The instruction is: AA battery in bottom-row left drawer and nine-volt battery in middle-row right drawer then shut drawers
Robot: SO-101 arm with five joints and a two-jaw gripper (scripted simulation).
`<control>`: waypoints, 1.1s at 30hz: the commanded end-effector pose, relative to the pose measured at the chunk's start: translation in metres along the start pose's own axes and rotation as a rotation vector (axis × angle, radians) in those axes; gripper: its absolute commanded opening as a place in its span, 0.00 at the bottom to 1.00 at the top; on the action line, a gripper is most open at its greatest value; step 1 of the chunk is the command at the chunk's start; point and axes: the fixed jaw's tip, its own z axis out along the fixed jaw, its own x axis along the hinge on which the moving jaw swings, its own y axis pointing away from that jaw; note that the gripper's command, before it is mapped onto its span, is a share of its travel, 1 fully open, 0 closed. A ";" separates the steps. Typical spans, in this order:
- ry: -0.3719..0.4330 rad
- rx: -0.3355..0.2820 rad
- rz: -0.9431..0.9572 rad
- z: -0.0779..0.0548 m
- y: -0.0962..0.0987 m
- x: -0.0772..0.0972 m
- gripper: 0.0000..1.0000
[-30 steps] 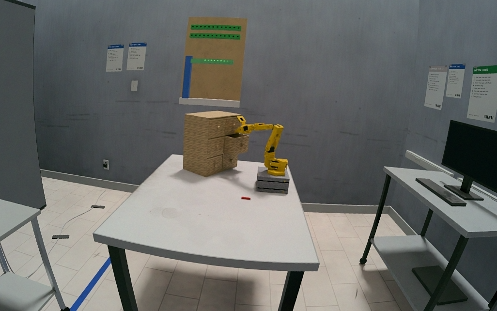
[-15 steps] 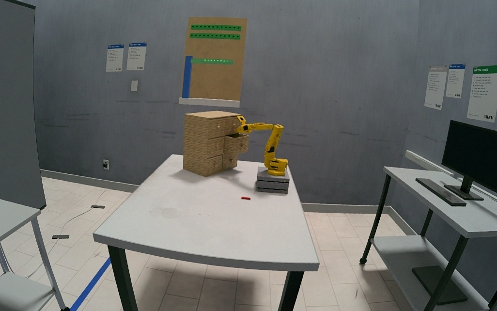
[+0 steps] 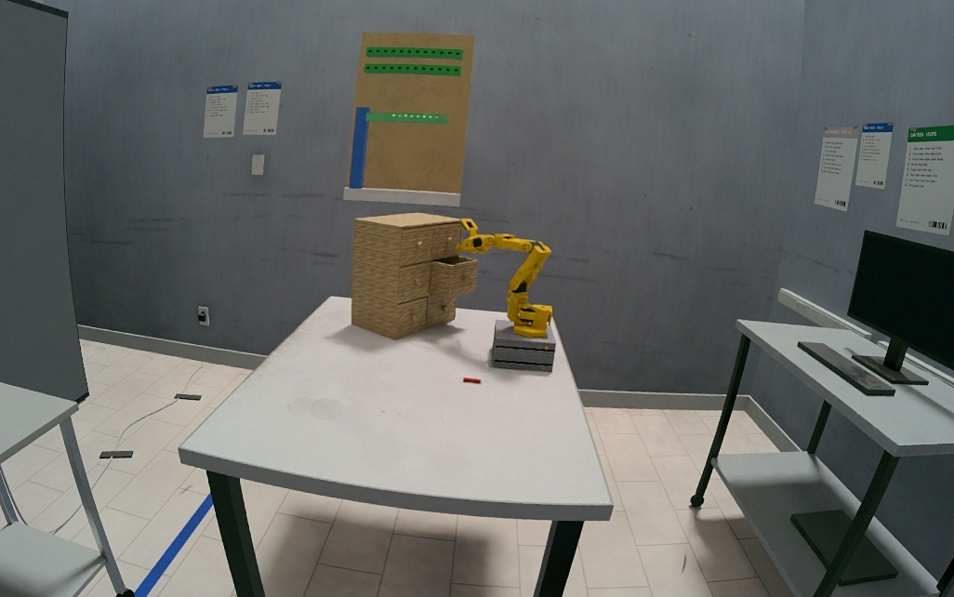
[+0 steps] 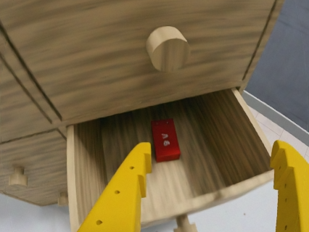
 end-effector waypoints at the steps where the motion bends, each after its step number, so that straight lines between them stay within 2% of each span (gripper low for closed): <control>1: 0.005 0.005 -0.009 -0.013 -0.002 0.003 0.34; 4: 0.005 0.005 -0.009 -0.015 -0.002 0.004 0.34; 13: 0.005 0.004 -0.011 -0.035 -0.001 0.012 0.34; 21: 0.005 0.004 -0.011 -0.035 -0.001 0.012 0.34; 33: 0.009 0.070 0.030 -0.069 -0.015 0.036 0.29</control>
